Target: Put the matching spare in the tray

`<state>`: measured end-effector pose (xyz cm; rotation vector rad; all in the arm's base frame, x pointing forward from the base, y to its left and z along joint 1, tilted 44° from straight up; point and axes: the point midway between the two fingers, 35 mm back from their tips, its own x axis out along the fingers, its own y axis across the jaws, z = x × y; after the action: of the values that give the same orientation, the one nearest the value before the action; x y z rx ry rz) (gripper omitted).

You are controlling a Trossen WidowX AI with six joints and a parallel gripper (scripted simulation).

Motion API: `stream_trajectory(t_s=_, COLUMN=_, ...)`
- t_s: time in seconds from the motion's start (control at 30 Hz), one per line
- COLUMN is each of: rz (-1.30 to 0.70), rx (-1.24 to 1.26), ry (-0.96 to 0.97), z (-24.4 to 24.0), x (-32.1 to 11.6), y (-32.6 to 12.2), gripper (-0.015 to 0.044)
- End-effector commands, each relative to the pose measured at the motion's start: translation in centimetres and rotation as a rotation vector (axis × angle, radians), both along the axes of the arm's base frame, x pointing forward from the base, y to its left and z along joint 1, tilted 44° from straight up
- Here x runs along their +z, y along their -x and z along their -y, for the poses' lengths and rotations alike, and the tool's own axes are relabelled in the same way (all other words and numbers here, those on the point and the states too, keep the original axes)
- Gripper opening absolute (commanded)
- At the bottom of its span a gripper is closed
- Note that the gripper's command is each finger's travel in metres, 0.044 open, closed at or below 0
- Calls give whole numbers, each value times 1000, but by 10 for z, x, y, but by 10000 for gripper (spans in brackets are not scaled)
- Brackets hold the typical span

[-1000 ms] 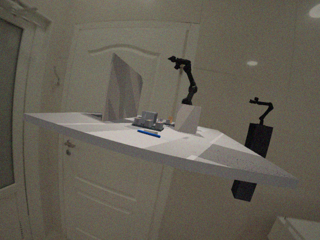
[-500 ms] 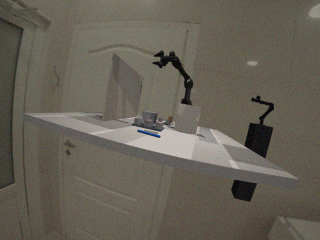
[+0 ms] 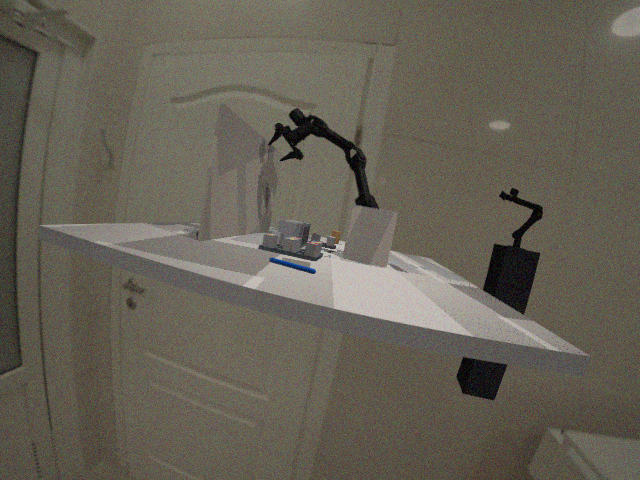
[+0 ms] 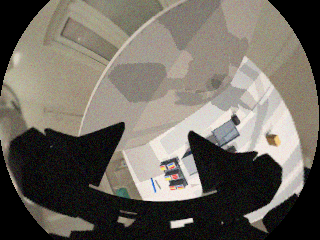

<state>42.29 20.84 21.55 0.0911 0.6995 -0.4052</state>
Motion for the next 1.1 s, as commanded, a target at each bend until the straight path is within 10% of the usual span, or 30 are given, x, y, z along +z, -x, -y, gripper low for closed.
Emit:
stream_trajectory(t_s=0.0, rz=-319, rx=47, ry=245, z=37, x=-65, y=9, gripper=440)
stream_trajectory(t_s=0.27, rz=-918, rx=148, ry=547, z=104, x=-144, y=47, gripper=440)
stream_trajectory(t_s=1.07, rz=-931, rx=149, ry=554, z=147, x=-188, y=44, gripper=440)
